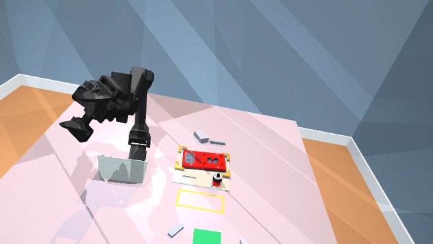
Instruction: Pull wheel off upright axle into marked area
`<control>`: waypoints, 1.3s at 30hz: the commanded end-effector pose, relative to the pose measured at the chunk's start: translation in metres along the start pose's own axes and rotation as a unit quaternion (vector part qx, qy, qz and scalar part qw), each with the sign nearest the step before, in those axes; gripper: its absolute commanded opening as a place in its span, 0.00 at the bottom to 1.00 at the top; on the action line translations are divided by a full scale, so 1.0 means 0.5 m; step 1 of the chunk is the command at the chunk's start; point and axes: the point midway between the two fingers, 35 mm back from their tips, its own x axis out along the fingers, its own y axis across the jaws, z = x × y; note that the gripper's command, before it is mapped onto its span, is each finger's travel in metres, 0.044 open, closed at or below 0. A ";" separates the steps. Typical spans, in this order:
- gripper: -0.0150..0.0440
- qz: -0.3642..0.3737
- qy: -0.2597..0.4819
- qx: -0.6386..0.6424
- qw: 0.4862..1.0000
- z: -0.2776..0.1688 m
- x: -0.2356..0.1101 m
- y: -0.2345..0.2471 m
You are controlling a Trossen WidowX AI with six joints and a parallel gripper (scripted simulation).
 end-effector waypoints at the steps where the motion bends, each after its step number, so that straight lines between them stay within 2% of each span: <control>1: 0.89 0.000 0.001 -0.002 1.000 -0.002 0.000 0.001; 4: 0.76 0.000 0.023 -0.025 0.999 -0.031 -0.007 0.010; 12: 0.76 0.009 0.149 -0.163 0.975 -0.198 -0.063 0.052; 20: 0.76 0.038 0.297 -0.307 0.903 -0.375 -0.163 0.073; 29: 0.76 0.095 0.462 -0.461 0.752 -0.549 -0.337 0.066; 39: 0.76 0.176 0.609 -0.571 0.522 -0.663 -0.582 0.029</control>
